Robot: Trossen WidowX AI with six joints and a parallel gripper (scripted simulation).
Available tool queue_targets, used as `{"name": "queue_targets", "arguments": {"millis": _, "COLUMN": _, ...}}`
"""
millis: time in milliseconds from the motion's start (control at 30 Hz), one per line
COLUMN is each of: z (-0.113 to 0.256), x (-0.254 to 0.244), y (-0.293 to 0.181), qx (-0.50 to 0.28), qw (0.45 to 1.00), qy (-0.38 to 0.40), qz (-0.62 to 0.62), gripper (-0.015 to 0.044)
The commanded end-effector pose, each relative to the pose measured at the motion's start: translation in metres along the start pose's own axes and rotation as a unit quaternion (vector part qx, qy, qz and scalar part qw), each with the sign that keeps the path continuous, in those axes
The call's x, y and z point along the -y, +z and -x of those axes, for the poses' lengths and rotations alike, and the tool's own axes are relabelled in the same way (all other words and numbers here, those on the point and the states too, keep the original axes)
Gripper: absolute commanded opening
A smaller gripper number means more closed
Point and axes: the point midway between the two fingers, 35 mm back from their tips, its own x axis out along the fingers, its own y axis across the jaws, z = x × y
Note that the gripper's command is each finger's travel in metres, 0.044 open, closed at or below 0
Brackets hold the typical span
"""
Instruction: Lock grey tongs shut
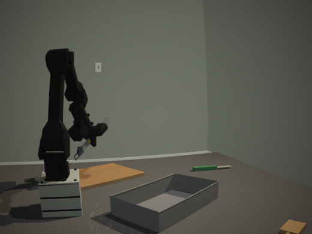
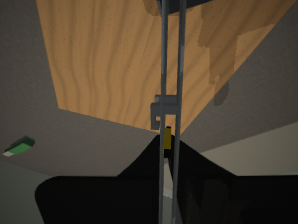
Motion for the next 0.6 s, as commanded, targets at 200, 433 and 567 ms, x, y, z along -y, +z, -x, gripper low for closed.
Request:
{"name": "queue_targets", "arguments": {"millis": 200, "z": 0.001, "x": 0.003, "y": 0.003, "qx": -0.089, "qw": 0.996, "qy": 0.006, "qz": 0.004, "gripper": -0.0150}}
{"name": "queue_targets", "arguments": {"millis": 433, "z": 0.006, "x": 0.003, "y": 0.007, "qx": -0.152, "qw": 0.988, "qy": 0.008, "qz": 0.002, "gripper": -0.0150}}
{"name": "queue_targets", "arguments": {"millis": 567, "z": 0.011, "x": 0.002, "y": 0.010, "qx": -0.187, "qw": 0.982, "qy": 0.008, "qz": -0.005, "gripper": -0.0150}}
